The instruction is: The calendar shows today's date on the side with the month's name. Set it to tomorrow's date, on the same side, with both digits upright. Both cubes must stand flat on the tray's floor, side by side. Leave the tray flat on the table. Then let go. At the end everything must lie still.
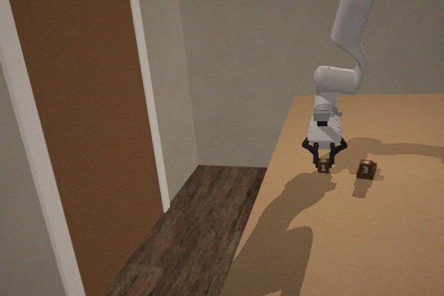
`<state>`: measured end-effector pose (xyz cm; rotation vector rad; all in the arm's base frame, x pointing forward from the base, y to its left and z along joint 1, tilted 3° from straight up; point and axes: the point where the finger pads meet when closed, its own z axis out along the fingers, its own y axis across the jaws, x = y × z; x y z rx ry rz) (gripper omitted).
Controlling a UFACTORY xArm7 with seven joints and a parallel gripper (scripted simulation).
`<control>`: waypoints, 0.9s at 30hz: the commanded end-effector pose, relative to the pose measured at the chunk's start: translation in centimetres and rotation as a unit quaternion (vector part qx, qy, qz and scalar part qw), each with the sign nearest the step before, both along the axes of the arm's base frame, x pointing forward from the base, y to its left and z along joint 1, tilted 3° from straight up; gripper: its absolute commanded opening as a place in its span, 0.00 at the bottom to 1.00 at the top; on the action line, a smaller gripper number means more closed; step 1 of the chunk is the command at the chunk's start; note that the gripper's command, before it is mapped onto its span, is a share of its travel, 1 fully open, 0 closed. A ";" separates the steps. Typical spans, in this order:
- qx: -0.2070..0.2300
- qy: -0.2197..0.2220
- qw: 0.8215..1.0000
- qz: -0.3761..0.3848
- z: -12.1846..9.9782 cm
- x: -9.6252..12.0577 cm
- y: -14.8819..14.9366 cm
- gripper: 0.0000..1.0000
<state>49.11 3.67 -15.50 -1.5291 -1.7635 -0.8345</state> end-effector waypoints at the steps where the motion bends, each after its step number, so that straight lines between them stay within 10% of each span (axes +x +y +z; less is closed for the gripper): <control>1: 0.000 -0.002 1.000 0.000 0.1 0.2 0.0 0.33; 17: 0.000 -0.002 1.000 0.000 0.1 0.2 0.0 0.49; 18: 0.000 -0.002 1.000 0.000 0.1 0.2 0.0 0.71; 27: 0.000 -0.002 1.000 0.000 0.1 0.2 0.0 0.71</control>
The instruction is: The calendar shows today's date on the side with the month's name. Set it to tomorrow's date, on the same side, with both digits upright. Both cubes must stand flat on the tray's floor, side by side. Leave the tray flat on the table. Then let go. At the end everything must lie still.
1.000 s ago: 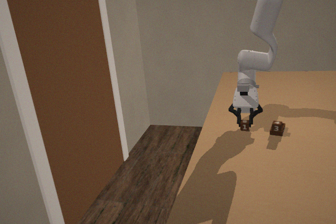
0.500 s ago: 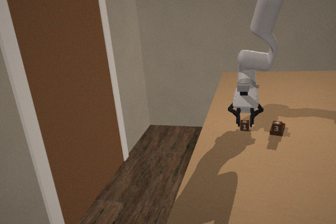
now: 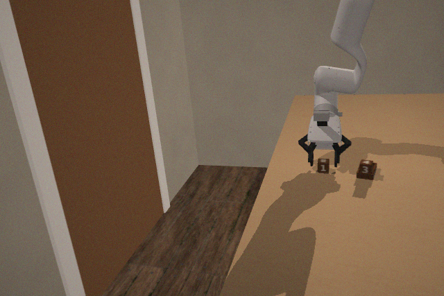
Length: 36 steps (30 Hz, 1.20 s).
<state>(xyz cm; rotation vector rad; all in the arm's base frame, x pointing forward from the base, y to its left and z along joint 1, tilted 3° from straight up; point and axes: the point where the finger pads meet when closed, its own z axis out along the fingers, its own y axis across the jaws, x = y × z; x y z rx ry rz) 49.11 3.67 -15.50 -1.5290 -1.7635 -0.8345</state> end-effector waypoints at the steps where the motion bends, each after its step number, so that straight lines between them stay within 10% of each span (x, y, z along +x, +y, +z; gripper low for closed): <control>1: 0.000 -0.002 1.000 0.000 0.1 0.2 0.0 0.71; 36: 0.000 -0.002 1.000 0.000 5.8 -0.1 0.0 0.71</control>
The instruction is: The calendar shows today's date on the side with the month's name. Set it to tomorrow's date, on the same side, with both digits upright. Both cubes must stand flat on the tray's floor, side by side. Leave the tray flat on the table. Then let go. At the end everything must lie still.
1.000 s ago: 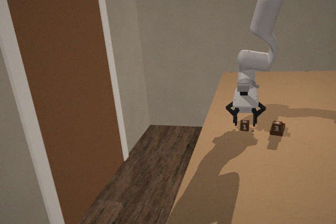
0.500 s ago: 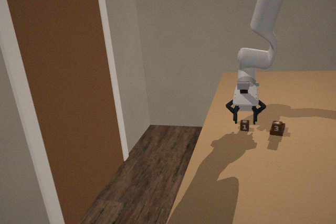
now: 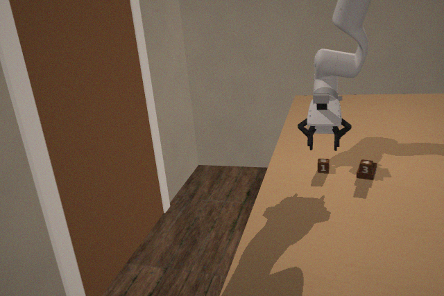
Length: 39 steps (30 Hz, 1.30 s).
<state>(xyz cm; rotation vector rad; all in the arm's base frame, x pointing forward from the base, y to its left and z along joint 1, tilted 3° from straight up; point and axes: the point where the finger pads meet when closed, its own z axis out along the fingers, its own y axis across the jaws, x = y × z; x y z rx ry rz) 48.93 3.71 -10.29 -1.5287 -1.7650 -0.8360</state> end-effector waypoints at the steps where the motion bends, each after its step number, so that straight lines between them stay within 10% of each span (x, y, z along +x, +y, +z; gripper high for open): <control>1: 0.000 -0.001 1.000 0.000 0.8 0.0 0.0 0.71; 16: -0.008 -0.001 1.000 0.000 1.8 0.0 0.0 0.71; 39: -0.200 -0.022 0.979 -0.009 2.1 -0.2 0.6 0.71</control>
